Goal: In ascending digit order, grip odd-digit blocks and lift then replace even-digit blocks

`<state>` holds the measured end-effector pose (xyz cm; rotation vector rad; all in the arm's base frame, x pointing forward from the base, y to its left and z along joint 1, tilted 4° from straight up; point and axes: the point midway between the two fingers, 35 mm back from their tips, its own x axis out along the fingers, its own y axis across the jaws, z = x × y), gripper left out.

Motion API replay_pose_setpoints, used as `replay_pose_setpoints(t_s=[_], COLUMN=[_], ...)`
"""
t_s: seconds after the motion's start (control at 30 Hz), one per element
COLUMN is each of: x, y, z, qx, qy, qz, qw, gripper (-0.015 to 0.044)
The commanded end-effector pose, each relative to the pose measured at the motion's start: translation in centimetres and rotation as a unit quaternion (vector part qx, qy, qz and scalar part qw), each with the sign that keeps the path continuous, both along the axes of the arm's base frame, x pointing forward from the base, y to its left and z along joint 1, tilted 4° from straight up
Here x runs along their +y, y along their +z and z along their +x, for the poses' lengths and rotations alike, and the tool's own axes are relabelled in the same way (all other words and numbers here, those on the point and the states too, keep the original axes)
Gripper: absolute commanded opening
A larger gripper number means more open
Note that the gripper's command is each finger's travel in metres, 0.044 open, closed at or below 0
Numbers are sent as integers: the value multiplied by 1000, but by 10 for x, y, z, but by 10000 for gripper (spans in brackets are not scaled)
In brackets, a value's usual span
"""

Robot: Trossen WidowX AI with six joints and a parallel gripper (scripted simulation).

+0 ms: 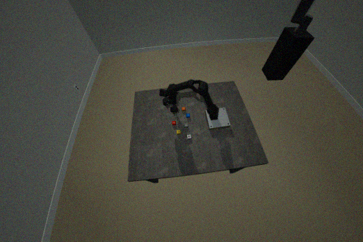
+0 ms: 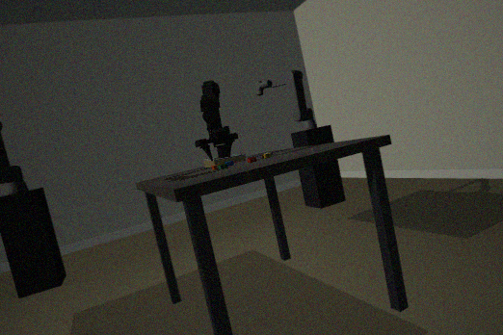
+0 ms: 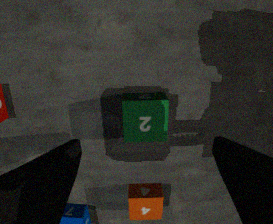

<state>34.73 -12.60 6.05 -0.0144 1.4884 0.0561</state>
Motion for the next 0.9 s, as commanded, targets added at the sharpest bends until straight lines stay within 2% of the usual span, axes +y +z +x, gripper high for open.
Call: replay_pose_setpoints(t_s=[0.0,0.13,0.27,0.67,0.87], x=[-1,-2,-2,-3,-6], y=[25,79,81,82,78], z=[0,-6,-7,-8,-68], qx=[0,0,0,0,3], qy=[1,1,1,1,1], qz=[2,1,1,1,1], qw=[1000,1000,1000,1000,1000], gripper=[321,216,120,120,120])
